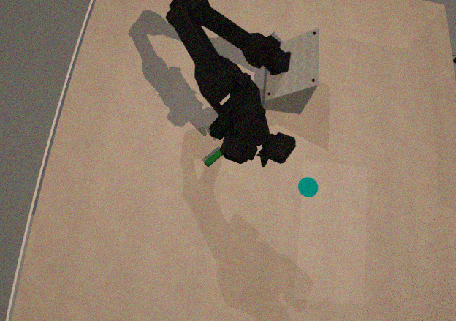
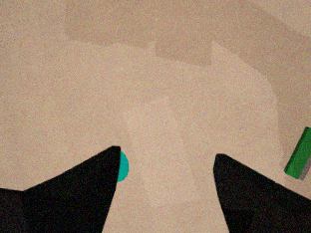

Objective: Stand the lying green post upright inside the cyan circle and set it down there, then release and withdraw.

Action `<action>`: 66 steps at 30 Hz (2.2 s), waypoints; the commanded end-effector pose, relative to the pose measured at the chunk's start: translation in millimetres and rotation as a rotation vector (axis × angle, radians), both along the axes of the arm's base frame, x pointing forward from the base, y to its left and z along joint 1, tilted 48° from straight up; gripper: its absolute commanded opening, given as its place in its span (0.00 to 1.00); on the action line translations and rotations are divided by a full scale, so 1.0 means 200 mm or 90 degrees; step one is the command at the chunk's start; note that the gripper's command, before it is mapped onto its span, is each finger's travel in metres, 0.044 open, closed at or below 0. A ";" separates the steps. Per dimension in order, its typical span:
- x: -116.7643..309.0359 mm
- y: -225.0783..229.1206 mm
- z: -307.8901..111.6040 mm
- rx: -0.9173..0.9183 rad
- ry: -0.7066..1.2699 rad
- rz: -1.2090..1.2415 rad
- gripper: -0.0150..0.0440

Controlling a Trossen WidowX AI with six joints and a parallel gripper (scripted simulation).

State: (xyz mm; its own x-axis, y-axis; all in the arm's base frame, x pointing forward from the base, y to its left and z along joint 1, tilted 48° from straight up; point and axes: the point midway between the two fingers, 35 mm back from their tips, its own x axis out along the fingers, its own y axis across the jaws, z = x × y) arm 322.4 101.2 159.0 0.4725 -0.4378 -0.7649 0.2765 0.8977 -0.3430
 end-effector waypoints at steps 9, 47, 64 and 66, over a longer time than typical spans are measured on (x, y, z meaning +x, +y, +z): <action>-0.03 -0.47 0.04 -0.081 0.035 -0.216 0.65; -0.03 -1.13 -0.32 -0.129 0.058 -0.327 0.29; -0.03 -0.93 -0.16 -0.121 0.061 -0.326 0.29; -0.03 -0.91 -0.14 -0.121 0.061 -0.326 0.29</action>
State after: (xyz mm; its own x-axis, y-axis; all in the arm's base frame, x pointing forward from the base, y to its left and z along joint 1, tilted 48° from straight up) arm 315.0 -88.0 123.6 0.0870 -0.7278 -0.6802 0.6157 0.5761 -0.5376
